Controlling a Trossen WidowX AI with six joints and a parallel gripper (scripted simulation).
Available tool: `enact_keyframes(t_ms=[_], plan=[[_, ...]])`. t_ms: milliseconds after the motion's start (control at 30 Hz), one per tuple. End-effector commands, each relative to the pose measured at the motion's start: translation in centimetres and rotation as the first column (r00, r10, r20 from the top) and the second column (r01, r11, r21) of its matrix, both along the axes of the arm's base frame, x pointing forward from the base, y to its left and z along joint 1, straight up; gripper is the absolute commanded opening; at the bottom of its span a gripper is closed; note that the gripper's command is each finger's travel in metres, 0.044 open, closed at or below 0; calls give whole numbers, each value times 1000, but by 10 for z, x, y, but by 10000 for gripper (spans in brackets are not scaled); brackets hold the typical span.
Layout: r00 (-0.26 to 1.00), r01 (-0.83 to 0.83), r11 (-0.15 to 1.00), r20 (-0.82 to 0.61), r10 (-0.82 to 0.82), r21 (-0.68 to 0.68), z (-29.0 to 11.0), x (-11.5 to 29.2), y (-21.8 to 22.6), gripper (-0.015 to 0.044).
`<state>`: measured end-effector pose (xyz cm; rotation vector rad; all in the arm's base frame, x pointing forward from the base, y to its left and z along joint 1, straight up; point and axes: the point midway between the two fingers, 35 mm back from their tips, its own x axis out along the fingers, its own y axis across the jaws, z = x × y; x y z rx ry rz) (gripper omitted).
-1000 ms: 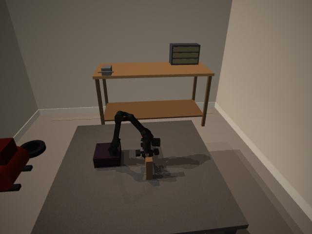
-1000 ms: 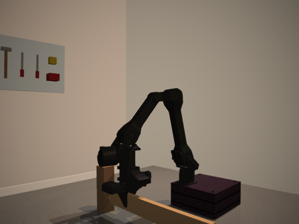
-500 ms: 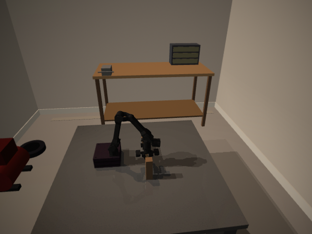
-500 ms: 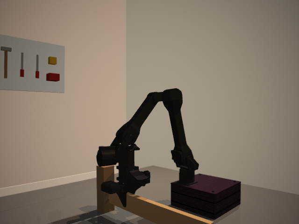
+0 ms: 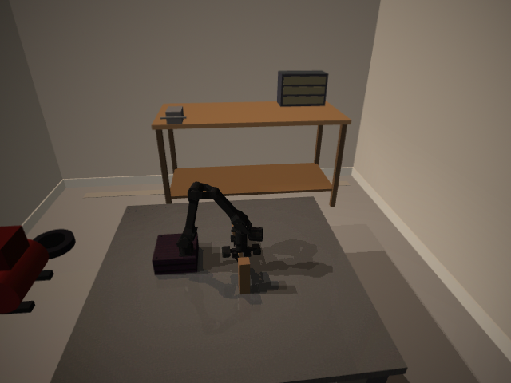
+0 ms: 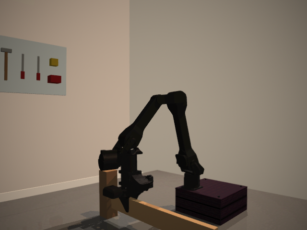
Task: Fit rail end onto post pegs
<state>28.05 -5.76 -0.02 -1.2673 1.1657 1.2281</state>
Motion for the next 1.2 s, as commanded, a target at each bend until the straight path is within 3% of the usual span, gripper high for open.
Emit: enact_keyframes(t_ms=[0, 600, 1167], plan=[[1000, -3, 1000, 3, 3, 0, 1, 1, -1, 0], [1000, -3, 1000, 3, 3, -1, 1, 2, -7, 0], [1000, 0, 1000, 0, 0, 0, 0, 0, -6, 440]])
